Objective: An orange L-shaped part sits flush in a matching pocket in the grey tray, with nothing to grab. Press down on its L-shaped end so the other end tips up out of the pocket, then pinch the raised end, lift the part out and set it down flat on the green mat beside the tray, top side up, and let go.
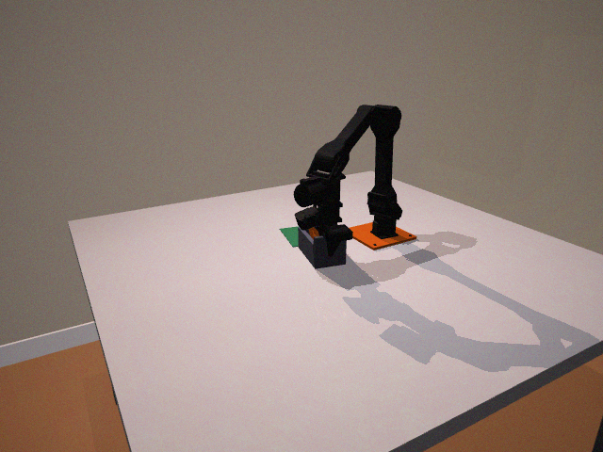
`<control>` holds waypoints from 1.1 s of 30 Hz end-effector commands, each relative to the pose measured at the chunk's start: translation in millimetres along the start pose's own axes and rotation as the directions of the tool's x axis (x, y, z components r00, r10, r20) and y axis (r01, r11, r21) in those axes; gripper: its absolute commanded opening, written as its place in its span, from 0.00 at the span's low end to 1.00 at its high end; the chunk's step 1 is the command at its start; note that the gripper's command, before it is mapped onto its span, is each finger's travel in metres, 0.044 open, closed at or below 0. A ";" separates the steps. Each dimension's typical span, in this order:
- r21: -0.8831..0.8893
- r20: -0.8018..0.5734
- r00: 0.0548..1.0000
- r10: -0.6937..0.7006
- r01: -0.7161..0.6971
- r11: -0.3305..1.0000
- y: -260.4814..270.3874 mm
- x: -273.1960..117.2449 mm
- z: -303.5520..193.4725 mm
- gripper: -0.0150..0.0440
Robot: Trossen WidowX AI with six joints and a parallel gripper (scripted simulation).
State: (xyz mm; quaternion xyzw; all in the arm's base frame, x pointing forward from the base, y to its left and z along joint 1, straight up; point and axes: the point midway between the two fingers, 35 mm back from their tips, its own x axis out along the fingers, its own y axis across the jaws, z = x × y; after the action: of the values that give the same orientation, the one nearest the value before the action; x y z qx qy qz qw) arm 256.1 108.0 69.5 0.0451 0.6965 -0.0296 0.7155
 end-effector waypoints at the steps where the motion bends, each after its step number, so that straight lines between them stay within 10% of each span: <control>1: 0.005 -0.004 1.000 -0.009 0.009 1.000 -1.9 1.6 -1.1 0.56; 20: 0.005 -0.004 1.000 -0.008 0.008 1.000 10.3 -14.1 -0.7 0.56; 33: 0.005 -0.004 1.000 -0.009 0.009 1.000 -0.8 -108.5 -0.6 0.56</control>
State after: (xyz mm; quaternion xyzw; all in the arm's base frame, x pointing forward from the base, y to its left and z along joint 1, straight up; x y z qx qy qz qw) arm 256.3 108.9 166.5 0.0486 0.6932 -0.0326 0.7183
